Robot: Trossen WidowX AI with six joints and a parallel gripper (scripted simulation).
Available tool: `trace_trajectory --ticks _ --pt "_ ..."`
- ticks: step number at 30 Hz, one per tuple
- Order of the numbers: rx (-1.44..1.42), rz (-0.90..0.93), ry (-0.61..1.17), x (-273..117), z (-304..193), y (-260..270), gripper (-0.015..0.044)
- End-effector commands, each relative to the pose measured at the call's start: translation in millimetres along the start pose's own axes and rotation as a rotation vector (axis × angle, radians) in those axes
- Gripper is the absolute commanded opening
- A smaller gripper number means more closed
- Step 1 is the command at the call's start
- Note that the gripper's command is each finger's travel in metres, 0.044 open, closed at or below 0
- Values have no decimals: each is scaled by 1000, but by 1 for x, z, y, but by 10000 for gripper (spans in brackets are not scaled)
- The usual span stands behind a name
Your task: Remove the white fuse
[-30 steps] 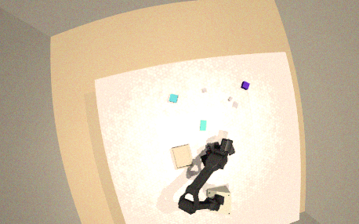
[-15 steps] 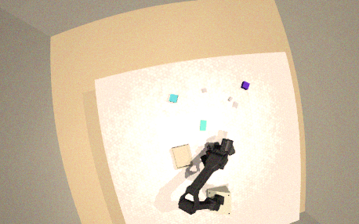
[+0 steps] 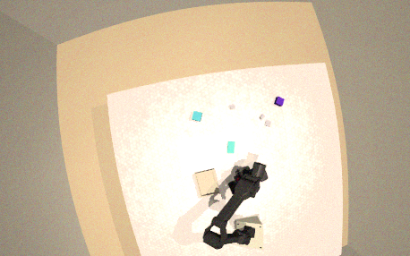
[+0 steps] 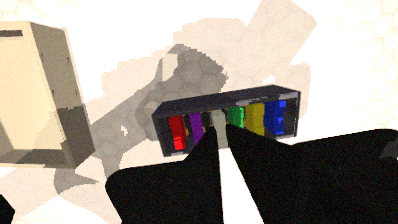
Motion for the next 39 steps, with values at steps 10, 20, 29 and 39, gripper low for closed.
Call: trace_trajectory --ticks 10,20,29,39 --pt "-5 -2 3 -7 0 0 0" --pt "-4 -2 3 -12 0 0 0" --pt "-4 -2 3 -17 0 0 0" --pt "-3 -2 3 -22 0 0 0"
Point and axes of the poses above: the point midway between the two fingers, 35 mm back from their tips, its own x axis out along the fingers, its own y axis across the jaws, z = x × y, the point moved 4 cm from there along -x, back along the fingers, and after that the axes turned 12 degrees about -x, right-handed, at the moved point
